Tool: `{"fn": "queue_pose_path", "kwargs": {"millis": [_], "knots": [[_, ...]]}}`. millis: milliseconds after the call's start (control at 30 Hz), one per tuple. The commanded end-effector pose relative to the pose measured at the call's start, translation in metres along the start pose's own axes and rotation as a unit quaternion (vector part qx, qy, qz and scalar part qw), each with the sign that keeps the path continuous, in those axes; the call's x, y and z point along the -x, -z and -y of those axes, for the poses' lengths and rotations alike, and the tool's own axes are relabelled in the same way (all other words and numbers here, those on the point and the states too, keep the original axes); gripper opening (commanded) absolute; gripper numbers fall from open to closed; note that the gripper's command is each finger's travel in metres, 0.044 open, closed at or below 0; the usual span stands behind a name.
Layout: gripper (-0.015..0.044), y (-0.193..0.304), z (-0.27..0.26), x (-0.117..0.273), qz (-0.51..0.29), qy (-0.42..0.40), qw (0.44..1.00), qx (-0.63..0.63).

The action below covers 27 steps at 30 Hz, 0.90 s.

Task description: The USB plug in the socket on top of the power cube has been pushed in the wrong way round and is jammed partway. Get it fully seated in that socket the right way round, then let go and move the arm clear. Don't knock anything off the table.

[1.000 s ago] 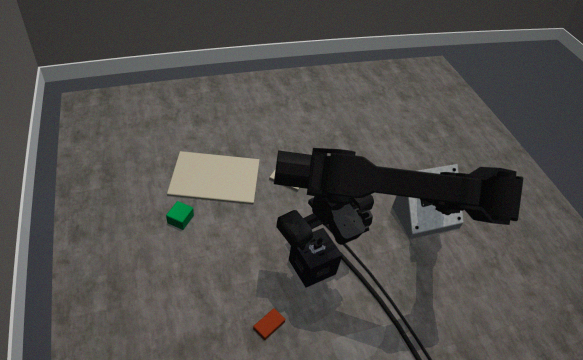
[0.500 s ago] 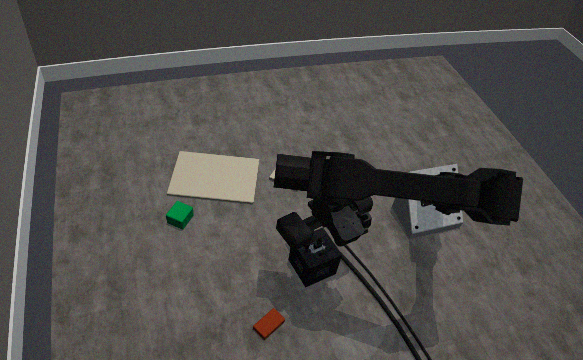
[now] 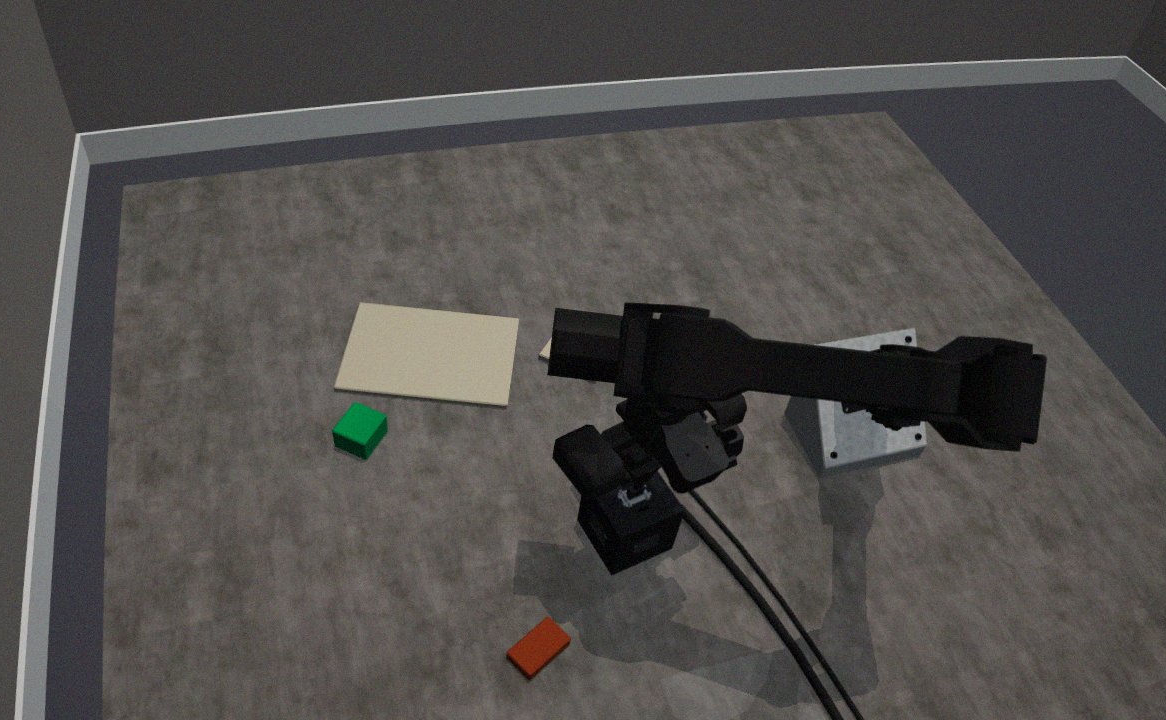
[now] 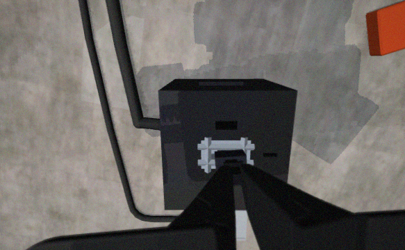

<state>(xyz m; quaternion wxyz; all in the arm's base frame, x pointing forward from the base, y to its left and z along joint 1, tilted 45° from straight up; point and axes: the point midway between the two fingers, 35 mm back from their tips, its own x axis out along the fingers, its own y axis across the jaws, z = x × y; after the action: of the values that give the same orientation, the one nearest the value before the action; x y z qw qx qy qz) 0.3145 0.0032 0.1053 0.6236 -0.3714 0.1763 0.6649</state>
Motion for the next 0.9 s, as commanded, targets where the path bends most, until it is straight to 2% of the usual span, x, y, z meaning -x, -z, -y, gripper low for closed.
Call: {"fn": "queue_pose_path", "kwargs": {"millis": [0, 867], "knots": [[0.0, -0.0001, 0.0002, 0.0002, 0.0, 0.0, 1.0, 0.0], [0.0, 0.0001, 0.0, 0.009, 0.0, 0.0, 1.0, 0.0]]}}
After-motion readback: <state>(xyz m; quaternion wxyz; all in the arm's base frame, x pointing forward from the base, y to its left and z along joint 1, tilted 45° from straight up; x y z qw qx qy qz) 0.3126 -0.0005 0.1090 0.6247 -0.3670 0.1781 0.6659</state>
